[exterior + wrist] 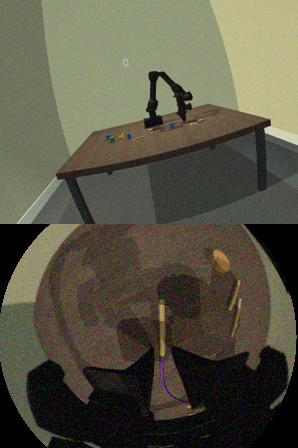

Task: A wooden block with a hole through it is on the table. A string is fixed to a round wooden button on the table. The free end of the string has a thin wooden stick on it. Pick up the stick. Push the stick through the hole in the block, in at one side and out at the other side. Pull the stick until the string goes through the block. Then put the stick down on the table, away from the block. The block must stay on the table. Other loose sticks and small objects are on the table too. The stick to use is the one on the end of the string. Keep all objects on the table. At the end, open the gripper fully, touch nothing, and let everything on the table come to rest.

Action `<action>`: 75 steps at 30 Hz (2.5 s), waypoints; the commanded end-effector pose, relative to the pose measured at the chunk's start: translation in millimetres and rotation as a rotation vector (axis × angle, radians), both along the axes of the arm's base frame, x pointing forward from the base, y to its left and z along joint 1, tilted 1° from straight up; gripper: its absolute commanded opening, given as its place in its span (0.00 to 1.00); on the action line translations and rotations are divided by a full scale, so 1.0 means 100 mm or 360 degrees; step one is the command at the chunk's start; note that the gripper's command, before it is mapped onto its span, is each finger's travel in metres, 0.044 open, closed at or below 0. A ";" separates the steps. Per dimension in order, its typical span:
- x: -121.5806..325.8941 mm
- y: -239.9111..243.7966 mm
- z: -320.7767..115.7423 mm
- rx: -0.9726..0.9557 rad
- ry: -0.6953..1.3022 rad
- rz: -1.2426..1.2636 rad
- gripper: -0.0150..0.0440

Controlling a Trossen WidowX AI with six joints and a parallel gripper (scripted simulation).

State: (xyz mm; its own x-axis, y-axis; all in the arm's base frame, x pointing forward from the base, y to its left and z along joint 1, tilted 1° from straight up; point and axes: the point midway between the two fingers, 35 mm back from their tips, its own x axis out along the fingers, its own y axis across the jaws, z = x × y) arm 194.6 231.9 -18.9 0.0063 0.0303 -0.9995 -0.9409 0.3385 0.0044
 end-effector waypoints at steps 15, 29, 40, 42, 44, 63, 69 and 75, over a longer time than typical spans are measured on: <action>0.00 -0.01 -0.01 -0.0003 0.0003 0.0000 0.25; 0.00 0.00 0.15 -0.0003 0.0003 0.0000 0.25; 0.01 0.00 0.29 -0.0003 0.0003 0.0000 0.25; 0.01 0.00 0.32 -0.0003 0.0003 0.0000 0.25; 0.01 0.00 0.35 -0.0003 0.0003 0.0000 0.25; 0.00 -0.02 0.58 -0.0004 0.0003 0.0000 0.25; -0.01 -0.02 0.55 -0.0012 0.0010 -0.0005 0.25; 0.01 -0.04 0.55 -0.0014 0.0012 0.0022 0.25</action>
State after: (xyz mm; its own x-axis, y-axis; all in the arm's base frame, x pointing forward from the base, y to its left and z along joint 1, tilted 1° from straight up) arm 194.1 229.4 35.8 0.0008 0.0236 -0.9997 -0.9403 0.3401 0.0073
